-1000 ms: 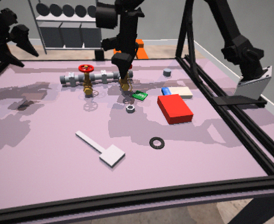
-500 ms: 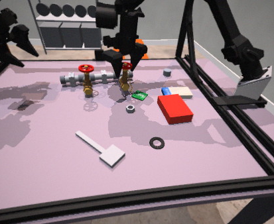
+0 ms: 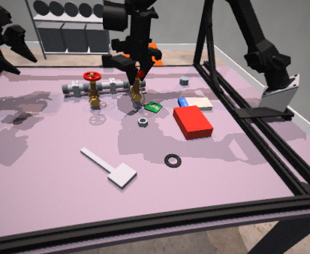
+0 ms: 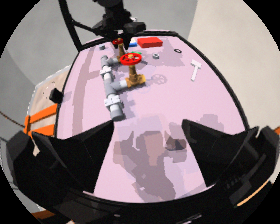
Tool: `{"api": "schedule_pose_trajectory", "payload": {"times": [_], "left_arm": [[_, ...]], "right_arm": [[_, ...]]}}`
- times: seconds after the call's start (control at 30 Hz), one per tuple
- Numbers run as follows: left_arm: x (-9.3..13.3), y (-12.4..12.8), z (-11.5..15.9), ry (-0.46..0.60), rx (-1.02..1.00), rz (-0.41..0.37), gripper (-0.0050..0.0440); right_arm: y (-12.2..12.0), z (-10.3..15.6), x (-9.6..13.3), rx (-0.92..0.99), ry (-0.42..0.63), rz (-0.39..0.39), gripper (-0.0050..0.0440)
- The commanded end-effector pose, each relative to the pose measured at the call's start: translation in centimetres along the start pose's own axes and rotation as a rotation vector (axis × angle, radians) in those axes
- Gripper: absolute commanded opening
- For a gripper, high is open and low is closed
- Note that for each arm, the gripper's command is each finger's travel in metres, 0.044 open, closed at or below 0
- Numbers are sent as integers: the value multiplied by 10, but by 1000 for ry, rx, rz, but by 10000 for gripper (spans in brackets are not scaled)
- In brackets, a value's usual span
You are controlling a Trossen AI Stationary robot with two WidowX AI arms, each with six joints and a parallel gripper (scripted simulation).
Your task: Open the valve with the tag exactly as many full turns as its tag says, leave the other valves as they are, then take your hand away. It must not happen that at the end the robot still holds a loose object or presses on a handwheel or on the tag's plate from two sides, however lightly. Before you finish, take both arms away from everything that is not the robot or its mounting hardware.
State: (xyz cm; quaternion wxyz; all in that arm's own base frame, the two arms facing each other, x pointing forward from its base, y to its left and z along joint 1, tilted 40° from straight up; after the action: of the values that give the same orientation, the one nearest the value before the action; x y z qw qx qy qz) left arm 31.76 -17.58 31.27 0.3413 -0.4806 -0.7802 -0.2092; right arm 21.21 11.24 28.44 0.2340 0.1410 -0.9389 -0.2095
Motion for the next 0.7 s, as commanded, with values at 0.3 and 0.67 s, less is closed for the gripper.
{"api": "schedule_pose_trajectory", "payload": {"times": [0.3,0.67], "left_arm": [[0,0,0,0,3,0,0],[0,0,0,0,242,0,0]], "right_arm": [[0,0,0,0,0,0,400],[0,0,0,0,0,0,400]]}}
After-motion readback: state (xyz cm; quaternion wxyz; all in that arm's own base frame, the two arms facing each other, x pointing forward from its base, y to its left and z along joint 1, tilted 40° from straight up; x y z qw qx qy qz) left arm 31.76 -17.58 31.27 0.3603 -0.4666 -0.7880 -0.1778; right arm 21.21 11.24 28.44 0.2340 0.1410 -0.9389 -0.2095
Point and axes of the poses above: on each arm, the point midway between the two fingers, 35 mm back from their tips, its own x axis back along the fingers, its own y axis across the jaws, z = x × y, the point moved 5 cm from there along x, back along the fingers, and after that the axes turned 10 degrees about x, right-handed, at the moved point
